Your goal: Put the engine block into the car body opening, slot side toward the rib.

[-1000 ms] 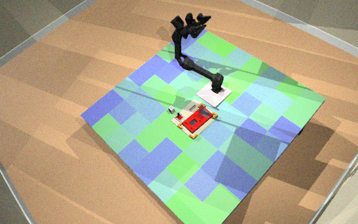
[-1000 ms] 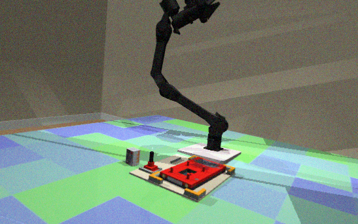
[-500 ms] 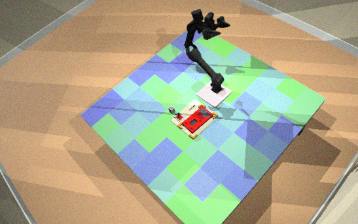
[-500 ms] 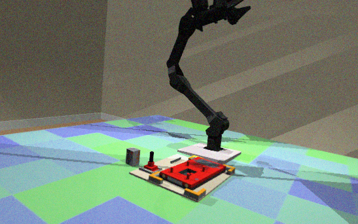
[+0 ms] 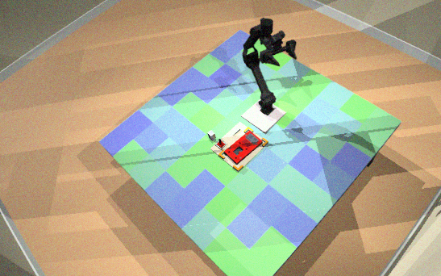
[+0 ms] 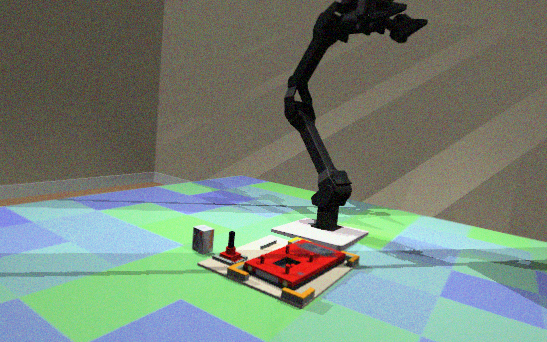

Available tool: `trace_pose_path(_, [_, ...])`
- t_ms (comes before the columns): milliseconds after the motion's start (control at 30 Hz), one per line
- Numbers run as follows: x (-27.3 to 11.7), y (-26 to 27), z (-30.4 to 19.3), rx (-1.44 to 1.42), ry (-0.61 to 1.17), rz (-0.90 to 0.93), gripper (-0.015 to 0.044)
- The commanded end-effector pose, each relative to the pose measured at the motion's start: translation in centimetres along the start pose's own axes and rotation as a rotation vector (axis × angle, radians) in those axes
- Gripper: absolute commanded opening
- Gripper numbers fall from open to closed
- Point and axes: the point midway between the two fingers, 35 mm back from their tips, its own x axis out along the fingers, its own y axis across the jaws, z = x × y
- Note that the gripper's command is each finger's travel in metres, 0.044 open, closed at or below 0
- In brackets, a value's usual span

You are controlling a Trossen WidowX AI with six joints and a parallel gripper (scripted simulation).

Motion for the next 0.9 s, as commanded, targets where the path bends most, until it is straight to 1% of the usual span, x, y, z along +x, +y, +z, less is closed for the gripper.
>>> trace_pose_path(0, [2.5,-1.4,-1.4,-0.001,0.090,-0.075,0.0440])
trace_pose_path(200, [5.7,-4.5,-3.9,0.008,0.226,-0.202,0.0440])
trace_pose_path(433, [8.2,-9.1,-7.1,0.032,0.368,-0.342,0.0440])
trace_pose_path(633, [9.3,-13.7,-9.7,0.064,0.475,-0.458,0.0440])
trace_pose_path(867, [9.5,-18.9,-14.2,0.143,0.635,-0.572,0.0440])
